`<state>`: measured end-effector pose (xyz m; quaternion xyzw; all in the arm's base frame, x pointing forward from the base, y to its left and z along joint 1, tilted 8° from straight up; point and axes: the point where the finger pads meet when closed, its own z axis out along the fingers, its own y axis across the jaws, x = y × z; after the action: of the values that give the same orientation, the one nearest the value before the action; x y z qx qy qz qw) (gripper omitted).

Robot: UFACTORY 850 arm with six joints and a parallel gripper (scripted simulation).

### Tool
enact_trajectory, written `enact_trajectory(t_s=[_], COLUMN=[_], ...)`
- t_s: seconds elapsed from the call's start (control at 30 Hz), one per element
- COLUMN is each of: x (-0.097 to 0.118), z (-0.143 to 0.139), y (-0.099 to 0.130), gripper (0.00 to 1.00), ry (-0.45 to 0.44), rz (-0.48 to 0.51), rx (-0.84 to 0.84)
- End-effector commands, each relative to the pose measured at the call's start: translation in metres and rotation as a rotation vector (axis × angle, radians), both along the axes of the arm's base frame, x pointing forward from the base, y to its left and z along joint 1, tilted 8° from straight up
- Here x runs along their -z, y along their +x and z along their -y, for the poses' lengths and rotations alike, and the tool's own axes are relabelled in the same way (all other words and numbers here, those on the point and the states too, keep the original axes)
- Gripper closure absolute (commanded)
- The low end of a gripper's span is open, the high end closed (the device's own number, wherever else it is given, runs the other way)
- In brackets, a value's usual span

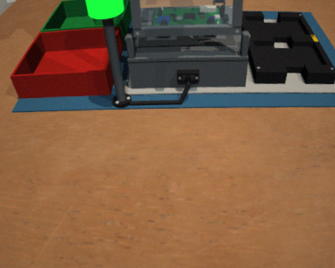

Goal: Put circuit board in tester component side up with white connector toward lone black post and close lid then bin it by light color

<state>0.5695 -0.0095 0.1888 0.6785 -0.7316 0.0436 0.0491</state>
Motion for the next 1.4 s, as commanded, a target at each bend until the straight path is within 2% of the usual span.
enact_trajectory(t_s=[0.0, 0.7, 1.13, 1.17, 1.37], x=[-0.001, -0.002, -0.002, -0.002, -0.002], z=[0.0, 0.003, 0.004, 0.004, 0.004], y=[0.001, 0.05, 0.053, 0.053, 0.053], gripper=[1.0, 1.0, 1.0, 0.48, 0.48], ry=[0.0, 0.0, 0.0, 0.0, 0.0], rz=[0.002, 0.002, 0.002, 0.002, 0.002], rx=[0.0, 0.0, 0.0, 0.0, 0.0])
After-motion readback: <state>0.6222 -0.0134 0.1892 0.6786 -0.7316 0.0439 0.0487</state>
